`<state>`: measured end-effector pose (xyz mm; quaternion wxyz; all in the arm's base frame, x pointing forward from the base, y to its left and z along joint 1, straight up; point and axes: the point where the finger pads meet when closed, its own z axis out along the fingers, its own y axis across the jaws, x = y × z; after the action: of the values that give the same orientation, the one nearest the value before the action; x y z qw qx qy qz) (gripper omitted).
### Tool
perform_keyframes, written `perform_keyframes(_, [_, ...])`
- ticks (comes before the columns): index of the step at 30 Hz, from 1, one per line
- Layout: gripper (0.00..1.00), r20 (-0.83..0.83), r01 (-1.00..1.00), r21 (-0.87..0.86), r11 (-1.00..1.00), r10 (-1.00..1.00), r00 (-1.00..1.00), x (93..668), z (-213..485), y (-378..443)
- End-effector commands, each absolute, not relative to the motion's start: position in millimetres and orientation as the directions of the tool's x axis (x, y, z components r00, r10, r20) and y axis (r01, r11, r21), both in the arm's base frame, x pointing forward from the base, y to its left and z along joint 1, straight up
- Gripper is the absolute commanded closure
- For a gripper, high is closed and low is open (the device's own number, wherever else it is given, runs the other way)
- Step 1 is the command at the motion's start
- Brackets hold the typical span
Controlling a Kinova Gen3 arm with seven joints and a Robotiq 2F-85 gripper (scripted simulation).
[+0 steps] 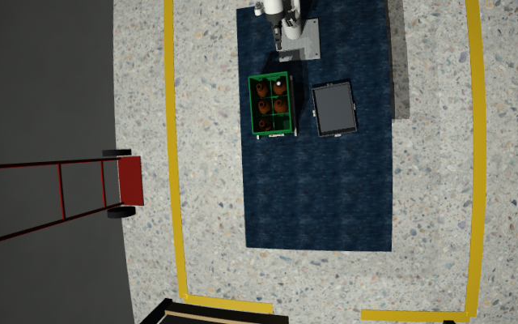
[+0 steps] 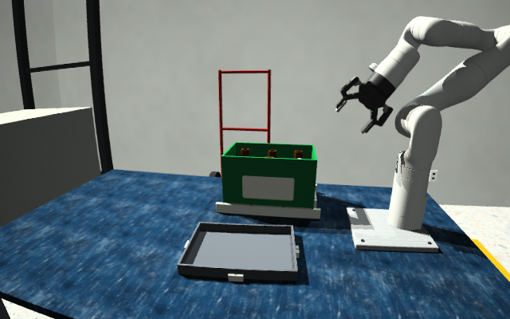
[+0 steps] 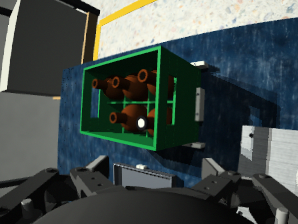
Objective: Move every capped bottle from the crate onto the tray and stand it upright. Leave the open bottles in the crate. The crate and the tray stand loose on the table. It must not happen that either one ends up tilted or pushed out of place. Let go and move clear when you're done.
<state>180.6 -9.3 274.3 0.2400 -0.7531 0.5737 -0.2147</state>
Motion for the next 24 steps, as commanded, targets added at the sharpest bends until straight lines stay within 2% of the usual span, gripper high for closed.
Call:
perform_keyframes(1, [0.00,0.048,-0.761,-0.608,-0.226,-0.967,0.250,180.9,274.7,-9.2])
perform_keyframes(24, [0.00,0.048,-0.761,-0.608,-0.226,-0.967,0.250,180.9,280.7,-9.2])
